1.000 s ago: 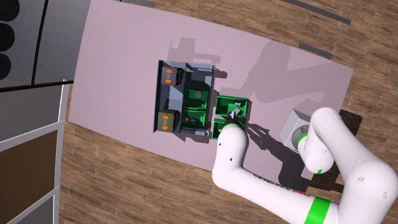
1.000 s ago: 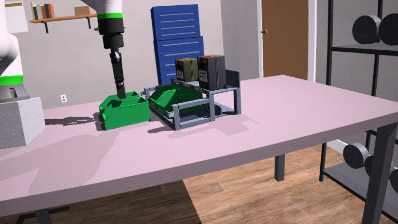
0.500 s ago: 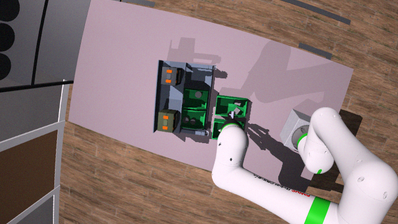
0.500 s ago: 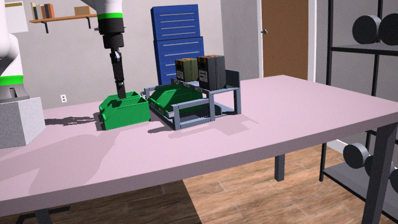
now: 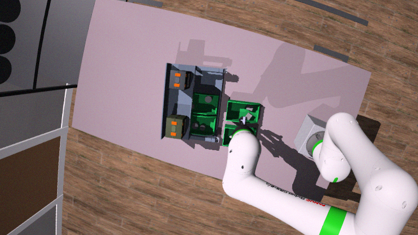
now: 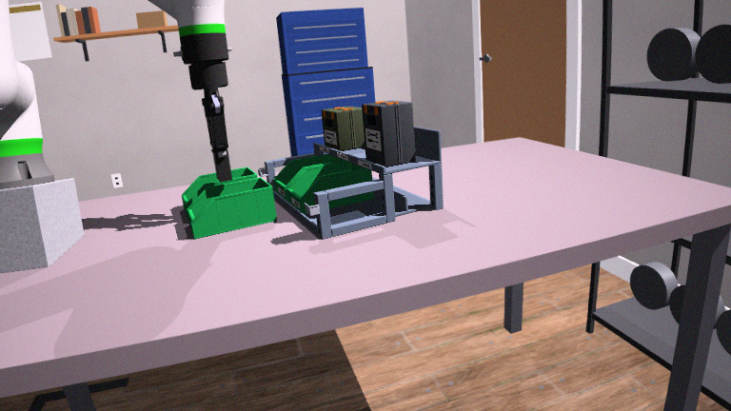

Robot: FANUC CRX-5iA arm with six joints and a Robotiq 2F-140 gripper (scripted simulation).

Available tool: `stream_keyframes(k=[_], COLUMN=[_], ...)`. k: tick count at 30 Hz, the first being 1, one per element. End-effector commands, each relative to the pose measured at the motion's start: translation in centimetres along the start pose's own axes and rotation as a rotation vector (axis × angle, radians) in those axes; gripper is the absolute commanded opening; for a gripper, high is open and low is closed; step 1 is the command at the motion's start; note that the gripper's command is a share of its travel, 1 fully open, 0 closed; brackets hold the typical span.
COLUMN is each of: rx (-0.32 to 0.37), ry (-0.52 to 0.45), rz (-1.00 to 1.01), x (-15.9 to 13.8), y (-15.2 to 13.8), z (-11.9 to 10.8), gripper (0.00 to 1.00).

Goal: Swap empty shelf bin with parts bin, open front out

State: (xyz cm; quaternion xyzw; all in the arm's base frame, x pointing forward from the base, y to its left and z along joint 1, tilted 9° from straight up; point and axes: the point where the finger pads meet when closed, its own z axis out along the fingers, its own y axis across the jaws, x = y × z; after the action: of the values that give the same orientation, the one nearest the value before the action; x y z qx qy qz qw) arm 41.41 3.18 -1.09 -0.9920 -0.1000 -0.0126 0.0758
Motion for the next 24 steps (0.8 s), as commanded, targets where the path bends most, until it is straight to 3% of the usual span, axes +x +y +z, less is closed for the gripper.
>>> stream_keyframes(k=[1,24], rx=[0.0,0.0], ry=[0.001,0.001], rz=[0.0,0.0], x=[0.0,0.0], y=[0.0,0.0], z=[0.1,2.8], gripper=[0.24,0.24])
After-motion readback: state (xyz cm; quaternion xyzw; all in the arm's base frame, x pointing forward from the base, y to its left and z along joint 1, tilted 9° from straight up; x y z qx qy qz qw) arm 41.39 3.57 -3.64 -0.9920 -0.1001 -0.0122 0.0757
